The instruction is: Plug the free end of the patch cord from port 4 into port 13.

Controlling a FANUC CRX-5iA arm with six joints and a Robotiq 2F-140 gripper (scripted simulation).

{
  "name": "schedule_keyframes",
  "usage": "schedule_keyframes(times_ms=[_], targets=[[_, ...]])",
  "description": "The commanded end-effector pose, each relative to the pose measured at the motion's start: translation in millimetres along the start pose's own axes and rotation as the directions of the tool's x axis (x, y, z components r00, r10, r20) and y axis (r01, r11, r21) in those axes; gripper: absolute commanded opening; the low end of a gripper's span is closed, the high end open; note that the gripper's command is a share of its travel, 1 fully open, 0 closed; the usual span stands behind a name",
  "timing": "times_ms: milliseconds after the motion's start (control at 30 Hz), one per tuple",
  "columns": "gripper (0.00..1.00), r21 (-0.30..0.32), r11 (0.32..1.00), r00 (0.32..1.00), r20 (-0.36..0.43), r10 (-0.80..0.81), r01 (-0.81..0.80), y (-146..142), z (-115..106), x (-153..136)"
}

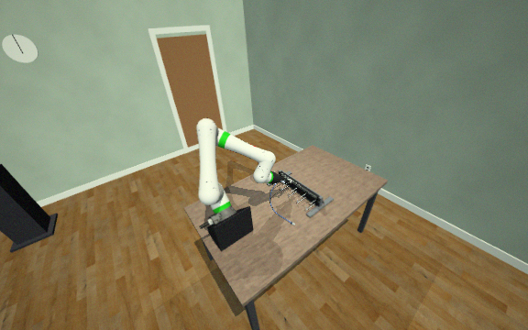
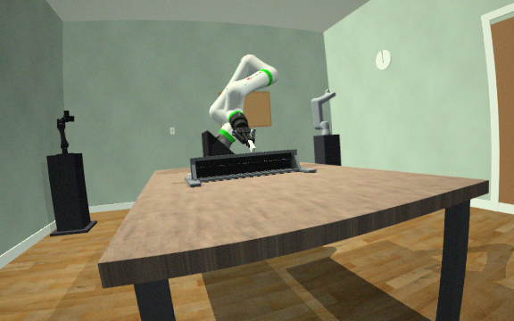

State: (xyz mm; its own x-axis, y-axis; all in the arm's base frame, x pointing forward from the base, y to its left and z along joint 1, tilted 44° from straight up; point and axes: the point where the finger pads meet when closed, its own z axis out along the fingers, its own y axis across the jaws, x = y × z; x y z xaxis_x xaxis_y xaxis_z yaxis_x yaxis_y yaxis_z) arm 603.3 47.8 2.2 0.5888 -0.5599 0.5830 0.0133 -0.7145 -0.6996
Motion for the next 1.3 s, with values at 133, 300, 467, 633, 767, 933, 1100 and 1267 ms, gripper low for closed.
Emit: schedule_keyframes(times_ms=[133, 300, 467, 633, 767, 933, 1100, 1267], targets=[[0.00, 0.000, 1.000, 1.000, 0.000, 0.000, 0.000, 0.1, -0.1, 0.3], [0.00, 0.000, 1.000, 1.000, 0.000, 0.000, 0.000, 0.1, -0.1, 0.3], [0.00, 0.000, 1.000, 1.000, 0.000, 0.000, 0.000, 0.1, -5.3, 0.3], [0.00, 0.000, 1.000, 1.000, 0.000, 0.000, 0.000, 0.1, -24.0, 0.3], [0.00, 0.000, 1.000, 1.000, 0.000, 0.000, 0.000, 0.1, -46.2, 0.3], [0.00, 0.000, 1.000, 1.000, 0.000, 0.000, 0.000, 0.1, -88.3, 0.3], [0.00, 0.000, 1.000, 1.000, 0.000, 0.000, 0.000, 0.1, -120.8, 0.3], [0.00, 0.000, 1.000, 1.000, 0.000, 0.000, 0.000, 0.1, -133.8, 0.2]])
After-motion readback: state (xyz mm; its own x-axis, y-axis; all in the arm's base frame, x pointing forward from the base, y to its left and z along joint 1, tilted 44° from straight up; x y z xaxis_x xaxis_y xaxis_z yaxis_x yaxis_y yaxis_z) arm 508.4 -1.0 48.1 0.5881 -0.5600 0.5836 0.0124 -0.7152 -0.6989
